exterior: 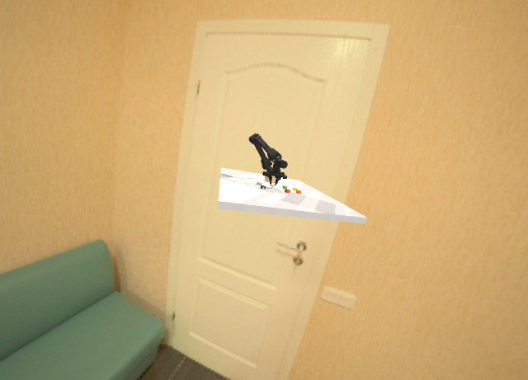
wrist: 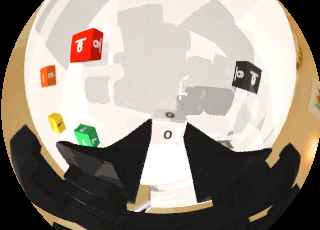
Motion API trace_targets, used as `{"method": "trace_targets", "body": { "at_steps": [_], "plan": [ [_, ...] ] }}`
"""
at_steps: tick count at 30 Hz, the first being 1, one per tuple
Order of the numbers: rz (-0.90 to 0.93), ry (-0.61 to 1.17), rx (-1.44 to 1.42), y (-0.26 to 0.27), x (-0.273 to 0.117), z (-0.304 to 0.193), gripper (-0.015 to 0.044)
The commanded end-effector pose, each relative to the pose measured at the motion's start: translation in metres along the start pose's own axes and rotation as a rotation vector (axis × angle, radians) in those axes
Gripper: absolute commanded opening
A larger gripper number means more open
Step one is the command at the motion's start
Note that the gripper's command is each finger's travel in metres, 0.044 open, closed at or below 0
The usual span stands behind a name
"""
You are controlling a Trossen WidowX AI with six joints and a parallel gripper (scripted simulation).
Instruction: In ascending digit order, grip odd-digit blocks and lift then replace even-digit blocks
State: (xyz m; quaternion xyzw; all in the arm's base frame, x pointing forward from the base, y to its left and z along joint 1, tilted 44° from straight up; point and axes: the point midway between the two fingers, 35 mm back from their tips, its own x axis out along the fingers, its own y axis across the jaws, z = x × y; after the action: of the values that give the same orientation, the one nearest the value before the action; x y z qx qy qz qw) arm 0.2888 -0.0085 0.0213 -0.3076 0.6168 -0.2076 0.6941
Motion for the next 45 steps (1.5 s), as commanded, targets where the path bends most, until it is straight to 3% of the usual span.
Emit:
{"method": "trace_targets", "body": {
  "at_steps": [1,12,23,27,30,35,37,42,45],
  "plan": [
    [-0.004,0.0,-0.004,0.0,0.006,0.0,0.012],
    [-0.004,0.0,-0.004,0.0,0.007,0.0,0.012],
    [-0.004,0.0,-0.004,0.0,0.007,0.0,0.04],
    [-0.004,0.0,-0.004,0.0,0.004,0.0,0.04],
    [-0.002,0.0,-0.004,0.0,-0.026,0.0,0.04],
    [-0.003,0.0,-0.004,0.0,-0.029,0.0,0.04],
    [0.0,0.0,-0.004,0.001,-0.04,0.001,0.0348],
    [0.001,0.001,-0.005,0.001,-0.107,0.0,0.0216],
    [0.001,0.001,-0.005,0.001,-0.11,0.0,0.0138]
  ]
}}
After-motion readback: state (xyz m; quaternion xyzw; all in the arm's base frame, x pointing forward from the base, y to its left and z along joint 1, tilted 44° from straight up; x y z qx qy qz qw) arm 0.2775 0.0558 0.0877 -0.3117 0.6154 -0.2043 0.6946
